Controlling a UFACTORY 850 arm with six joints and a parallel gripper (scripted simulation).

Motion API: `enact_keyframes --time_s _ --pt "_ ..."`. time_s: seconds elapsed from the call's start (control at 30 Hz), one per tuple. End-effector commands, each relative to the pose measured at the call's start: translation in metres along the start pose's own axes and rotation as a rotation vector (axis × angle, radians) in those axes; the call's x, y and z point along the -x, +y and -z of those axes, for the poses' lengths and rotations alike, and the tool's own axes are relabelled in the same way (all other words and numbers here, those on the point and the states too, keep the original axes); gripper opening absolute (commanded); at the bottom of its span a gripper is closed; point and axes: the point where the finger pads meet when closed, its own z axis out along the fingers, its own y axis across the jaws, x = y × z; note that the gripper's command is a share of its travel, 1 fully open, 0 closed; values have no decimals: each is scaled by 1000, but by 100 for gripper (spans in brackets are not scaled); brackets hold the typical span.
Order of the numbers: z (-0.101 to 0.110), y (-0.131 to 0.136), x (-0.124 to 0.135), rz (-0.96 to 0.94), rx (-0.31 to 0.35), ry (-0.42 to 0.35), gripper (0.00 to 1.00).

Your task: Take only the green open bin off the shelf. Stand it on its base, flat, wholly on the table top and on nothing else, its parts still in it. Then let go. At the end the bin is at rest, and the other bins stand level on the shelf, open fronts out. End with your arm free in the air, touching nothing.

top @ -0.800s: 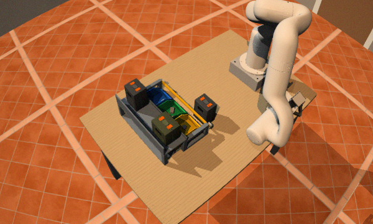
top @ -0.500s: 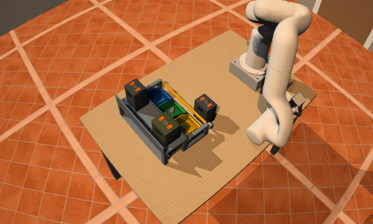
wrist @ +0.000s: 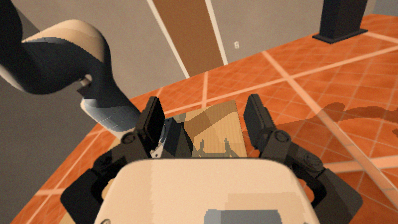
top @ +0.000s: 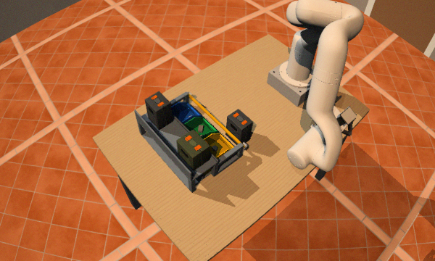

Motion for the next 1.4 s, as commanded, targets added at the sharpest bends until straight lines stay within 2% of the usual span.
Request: enact_keyframes --time_s 0.0,0.87,1.03,1.37 --pt "0 0 -1 1 0 -1 100" --pt "0 0 -1 1 0 -1 100" --pt "16 -45 14 39 48 -254 100" --pt "16 -45 14 39 48 -254 100"
